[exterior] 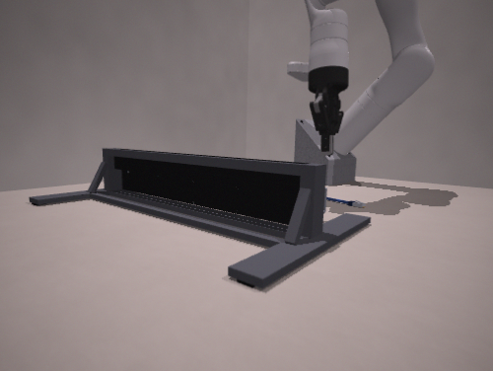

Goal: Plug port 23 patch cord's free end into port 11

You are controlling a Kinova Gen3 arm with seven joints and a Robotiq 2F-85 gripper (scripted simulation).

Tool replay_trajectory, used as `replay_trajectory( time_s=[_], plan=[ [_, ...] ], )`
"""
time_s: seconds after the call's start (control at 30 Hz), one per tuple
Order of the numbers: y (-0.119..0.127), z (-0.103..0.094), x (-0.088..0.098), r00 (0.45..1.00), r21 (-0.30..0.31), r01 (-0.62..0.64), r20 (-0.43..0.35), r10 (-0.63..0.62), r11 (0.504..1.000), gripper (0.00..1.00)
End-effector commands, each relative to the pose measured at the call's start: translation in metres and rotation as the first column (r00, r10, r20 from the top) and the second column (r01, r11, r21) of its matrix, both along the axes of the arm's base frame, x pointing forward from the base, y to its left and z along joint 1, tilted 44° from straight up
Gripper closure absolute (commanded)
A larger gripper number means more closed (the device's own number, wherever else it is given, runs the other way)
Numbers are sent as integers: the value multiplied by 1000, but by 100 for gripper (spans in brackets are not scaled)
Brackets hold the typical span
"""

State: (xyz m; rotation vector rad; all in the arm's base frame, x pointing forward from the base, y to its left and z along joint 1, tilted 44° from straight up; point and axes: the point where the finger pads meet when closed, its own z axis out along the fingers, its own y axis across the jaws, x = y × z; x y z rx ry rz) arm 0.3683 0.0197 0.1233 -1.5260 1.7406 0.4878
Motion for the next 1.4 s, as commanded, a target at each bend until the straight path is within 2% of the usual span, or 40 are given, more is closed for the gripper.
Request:
replay_trajectory(
  time_s=[0.0, 0.07, 0.13, 0.33, 0.53, 1.37],
  plan=[
    [16, 3, -7, 998, -30, -3, -57, 2, 1000, 100],
    [23, 5, -12, 994, -25, 25, -105, -28, 999, 100],
    [23, 5, -12, 994, -25, 25, -105, -28, 999, 100],
    [38, 8, -21, 972, -24, 96, -213, -99, 995, 100],
    [46, 9, -27, 952, -29, 138, -271, -141, 990, 100],
    [49, 10, -29, 944, -32, 154, -292, -157, 987, 100]
  ],
)
